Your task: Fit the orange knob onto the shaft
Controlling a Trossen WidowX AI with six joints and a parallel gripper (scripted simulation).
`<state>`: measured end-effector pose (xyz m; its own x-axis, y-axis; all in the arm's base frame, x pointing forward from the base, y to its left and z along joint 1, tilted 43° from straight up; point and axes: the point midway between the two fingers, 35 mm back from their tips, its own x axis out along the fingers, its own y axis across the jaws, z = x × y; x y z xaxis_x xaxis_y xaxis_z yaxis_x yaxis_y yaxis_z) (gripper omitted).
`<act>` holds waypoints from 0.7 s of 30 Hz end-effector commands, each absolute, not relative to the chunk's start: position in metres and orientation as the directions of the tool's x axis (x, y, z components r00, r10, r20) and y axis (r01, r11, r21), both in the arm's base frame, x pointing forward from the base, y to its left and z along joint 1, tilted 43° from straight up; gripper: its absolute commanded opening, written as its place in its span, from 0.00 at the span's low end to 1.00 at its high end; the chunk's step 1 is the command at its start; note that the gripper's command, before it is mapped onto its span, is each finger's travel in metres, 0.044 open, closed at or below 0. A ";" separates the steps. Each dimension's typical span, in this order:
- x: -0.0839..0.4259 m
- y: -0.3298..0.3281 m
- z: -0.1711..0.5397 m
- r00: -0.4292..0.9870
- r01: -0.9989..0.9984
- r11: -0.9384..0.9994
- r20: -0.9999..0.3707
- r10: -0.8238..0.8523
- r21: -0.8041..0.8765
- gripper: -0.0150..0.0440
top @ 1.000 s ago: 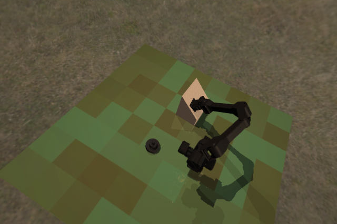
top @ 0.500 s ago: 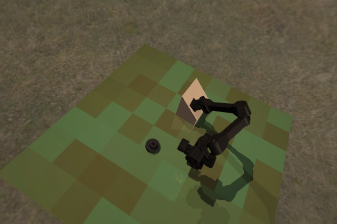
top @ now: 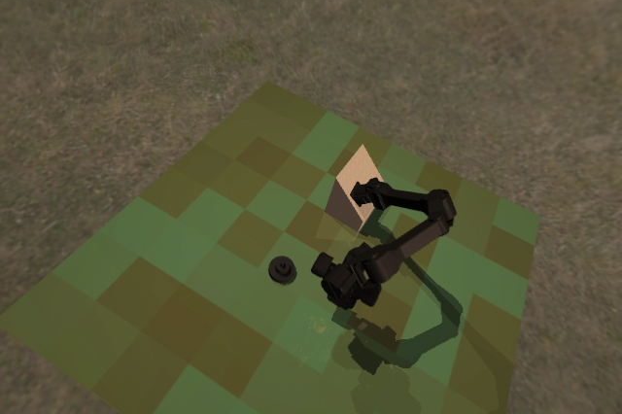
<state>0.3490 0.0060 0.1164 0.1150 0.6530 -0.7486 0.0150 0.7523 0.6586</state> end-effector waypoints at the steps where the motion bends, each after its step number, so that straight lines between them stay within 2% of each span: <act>1: 0.351 -0.005 0.106 0.118 0.015 0.758 -0.754 0.646 0.652 0.25; 21: 0.352 -0.045 0.053 0.117 0.016 0.761 -0.757 0.643 0.649 0.25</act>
<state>0.3531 -0.0363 0.0613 0.1140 0.6487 -0.7525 0.0145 0.7563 0.6541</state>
